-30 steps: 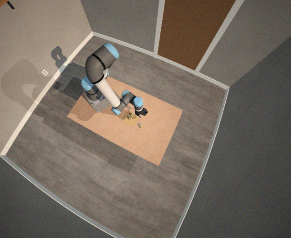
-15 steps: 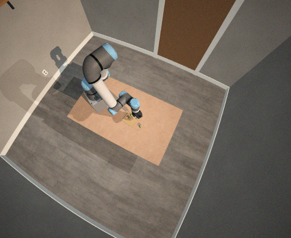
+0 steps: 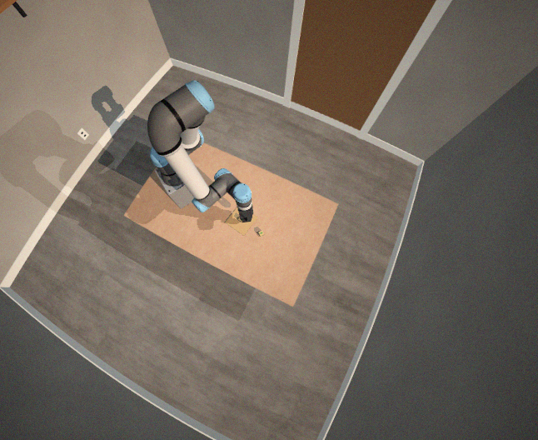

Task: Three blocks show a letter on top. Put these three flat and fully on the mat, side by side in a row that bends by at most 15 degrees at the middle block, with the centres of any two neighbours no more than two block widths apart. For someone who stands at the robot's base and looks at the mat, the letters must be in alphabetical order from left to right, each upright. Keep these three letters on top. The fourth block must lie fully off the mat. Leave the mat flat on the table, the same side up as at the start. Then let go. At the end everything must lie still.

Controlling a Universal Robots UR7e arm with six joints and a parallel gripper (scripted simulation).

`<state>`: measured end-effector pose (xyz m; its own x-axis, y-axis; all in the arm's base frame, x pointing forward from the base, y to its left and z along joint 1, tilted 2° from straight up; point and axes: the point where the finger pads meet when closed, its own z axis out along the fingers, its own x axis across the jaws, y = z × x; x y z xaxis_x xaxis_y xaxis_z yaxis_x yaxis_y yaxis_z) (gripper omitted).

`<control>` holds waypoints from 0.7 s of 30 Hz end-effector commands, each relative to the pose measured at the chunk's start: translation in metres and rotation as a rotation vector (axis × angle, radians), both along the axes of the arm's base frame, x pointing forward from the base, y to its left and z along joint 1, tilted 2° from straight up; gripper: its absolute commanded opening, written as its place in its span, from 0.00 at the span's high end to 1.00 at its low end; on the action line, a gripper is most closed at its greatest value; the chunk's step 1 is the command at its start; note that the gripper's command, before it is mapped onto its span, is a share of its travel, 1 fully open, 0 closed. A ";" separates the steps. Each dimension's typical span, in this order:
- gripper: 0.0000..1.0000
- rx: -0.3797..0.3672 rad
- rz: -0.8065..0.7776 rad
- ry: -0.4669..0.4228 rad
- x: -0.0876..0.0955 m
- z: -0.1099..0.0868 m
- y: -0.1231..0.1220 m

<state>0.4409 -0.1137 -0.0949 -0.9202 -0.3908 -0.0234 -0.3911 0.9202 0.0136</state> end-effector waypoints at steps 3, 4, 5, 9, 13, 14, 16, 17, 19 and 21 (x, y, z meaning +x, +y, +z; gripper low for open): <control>0.51 0.003 -0.181 0.002 -0.015 0.000 -0.008; 0.51 0.003 -0.207 0.003 -0.018 0.000 -0.009; 0.51 0.003 -0.234 0.003 -0.020 0.000 -0.011; 0.51 0.005 -0.341 0.006 -0.030 0.000 -0.014; 0.51 0.007 -0.440 0.008 -0.039 0.000 -0.018; 0.51 0.008 -0.461 0.008 -0.041 0.000 -0.018; 0.51 0.008 -0.461 0.008 -0.041 0.000 -0.018; 0.51 0.008 -0.481 0.008 -0.043 0.000 -0.019; 0.51 0.009 -0.517 0.009 -0.046 0.000 -0.020; 0.51 0.009 -0.548 0.010 -0.049 0.000 -0.021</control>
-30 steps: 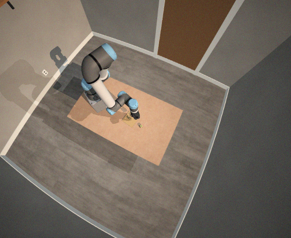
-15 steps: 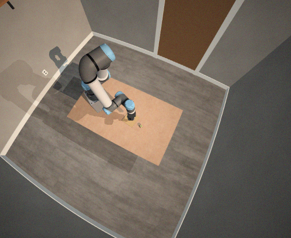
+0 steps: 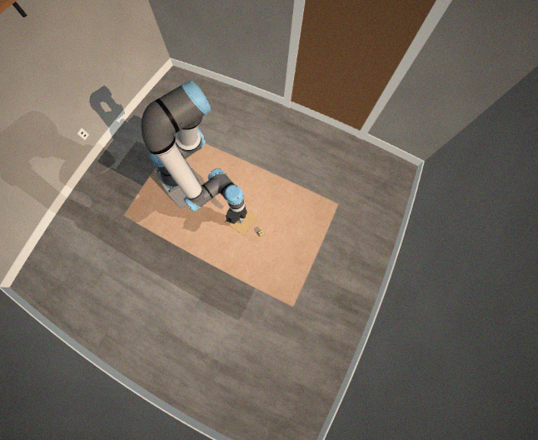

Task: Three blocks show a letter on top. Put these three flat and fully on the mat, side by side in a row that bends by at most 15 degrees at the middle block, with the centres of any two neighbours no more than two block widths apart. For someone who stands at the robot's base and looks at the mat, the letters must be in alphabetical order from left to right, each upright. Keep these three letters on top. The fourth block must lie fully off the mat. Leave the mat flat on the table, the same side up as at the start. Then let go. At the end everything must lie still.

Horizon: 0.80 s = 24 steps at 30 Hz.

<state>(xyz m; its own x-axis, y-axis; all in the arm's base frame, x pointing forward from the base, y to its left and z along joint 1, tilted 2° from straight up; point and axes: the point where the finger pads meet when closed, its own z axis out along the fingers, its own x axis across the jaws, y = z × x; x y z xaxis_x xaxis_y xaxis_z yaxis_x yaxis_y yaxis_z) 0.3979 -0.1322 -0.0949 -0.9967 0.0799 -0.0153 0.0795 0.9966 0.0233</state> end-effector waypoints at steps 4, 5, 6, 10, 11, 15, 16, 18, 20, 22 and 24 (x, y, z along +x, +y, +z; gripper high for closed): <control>0.51 0.001 -0.114 0.001 -0.010 0.000 -0.003; 0.51 0.002 -0.123 0.001 -0.011 0.000 -0.003; 0.51 0.002 -0.131 0.002 -0.012 0.000 -0.003; 0.51 0.002 -0.155 0.002 -0.014 0.000 -0.004; 0.51 0.002 -0.155 0.002 -0.014 0.000 -0.004; 0.51 0.002 -0.166 0.002 -0.015 0.000 -0.004; 0.51 0.002 -0.168 0.002 -0.015 0.000 -0.004; 0.51 0.002 -0.170 0.002 -0.015 0.000 -0.004; 0.51 0.002 -0.171 0.002 -0.015 0.000 -0.004; 0.51 0.002 -0.172 0.002 -0.015 0.000 -0.004; 0.51 0.002 -0.172 0.002 -0.015 0.000 -0.004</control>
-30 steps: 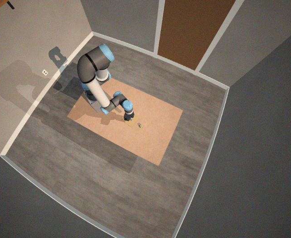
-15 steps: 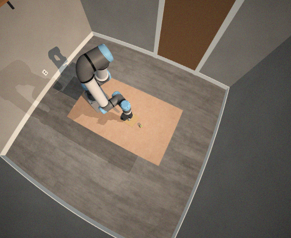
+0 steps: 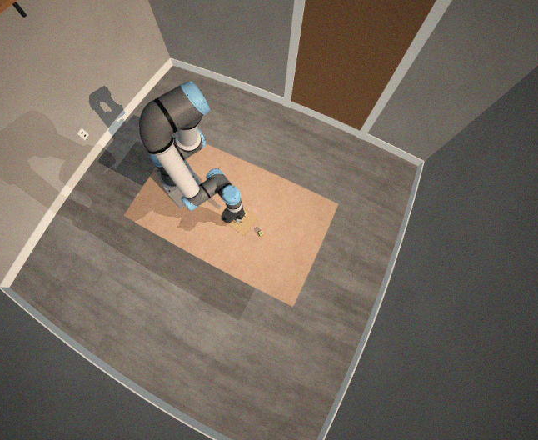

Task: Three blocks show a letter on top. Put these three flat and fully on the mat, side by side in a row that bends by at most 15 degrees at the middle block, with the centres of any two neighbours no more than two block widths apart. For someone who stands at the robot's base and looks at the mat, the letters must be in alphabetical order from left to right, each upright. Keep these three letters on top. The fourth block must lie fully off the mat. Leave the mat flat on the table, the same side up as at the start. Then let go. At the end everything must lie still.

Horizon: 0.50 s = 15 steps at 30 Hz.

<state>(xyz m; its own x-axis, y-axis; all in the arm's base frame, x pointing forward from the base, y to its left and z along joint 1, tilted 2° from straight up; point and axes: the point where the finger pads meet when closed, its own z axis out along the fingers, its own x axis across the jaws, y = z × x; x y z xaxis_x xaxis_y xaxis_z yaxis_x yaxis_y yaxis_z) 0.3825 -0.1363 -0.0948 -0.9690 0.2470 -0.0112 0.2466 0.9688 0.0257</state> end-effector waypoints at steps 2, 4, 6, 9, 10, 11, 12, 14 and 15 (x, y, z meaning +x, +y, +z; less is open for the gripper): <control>0.51 -0.001 -0.002 -0.001 0.000 0.000 0.000; 0.51 -0.001 -0.002 -0.001 0.000 0.000 0.000; 0.51 -0.001 -0.002 -0.001 0.000 0.000 0.000; 0.51 -0.001 -0.002 -0.001 0.000 0.000 0.000; 0.51 -0.001 -0.002 -0.001 0.000 0.000 0.000; 0.51 -0.001 -0.002 -0.001 0.000 0.000 0.000; 0.51 -0.001 -0.002 -0.001 0.000 0.000 0.000; 0.51 -0.001 -0.002 -0.001 0.000 -0.001 0.000; 0.51 -0.001 -0.002 -0.001 0.000 -0.002 0.000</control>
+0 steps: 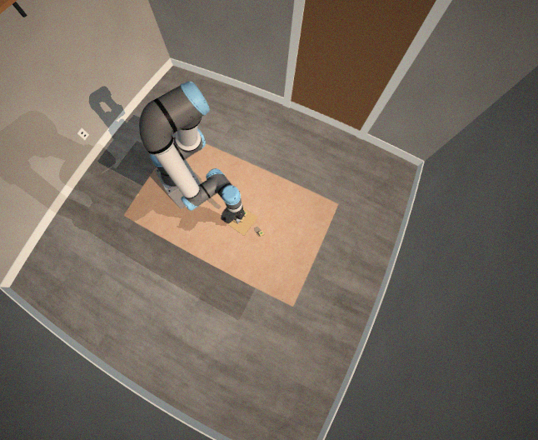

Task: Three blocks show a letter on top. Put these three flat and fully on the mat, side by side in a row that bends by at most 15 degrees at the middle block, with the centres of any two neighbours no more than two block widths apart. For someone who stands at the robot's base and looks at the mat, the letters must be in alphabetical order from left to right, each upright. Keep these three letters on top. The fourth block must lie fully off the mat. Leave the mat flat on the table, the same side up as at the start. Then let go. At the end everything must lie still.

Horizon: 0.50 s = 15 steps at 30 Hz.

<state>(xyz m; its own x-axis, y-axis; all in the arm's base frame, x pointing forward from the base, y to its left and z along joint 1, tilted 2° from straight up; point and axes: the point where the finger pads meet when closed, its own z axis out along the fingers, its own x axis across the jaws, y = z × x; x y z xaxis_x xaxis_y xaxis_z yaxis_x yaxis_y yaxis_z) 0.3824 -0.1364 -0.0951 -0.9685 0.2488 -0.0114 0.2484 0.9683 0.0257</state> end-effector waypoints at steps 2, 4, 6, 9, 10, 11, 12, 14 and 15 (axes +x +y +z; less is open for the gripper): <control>0.51 0.000 0.000 -0.001 0.000 -0.004 0.000; 0.51 0.000 0.000 -0.001 0.000 -0.007 0.000; 0.51 0.000 0.000 -0.001 0.000 -0.009 0.000; 0.51 0.000 0.000 -0.001 0.001 -0.015 0.000; 0.51 0.000 0.000 -0.001 0.001 -0.018 0.000; 0.51 0.000 0.000 -0.001 0.001 -0.021 0.000; 0.51 0.000 0.000 -0.001 0.001 -0.024 0.000; 0.51 0.000 0.000 -0.001 0.001 -0.031 0.000; 0.51 0.000 0.000 -0.001 0.001 -0.035 0.000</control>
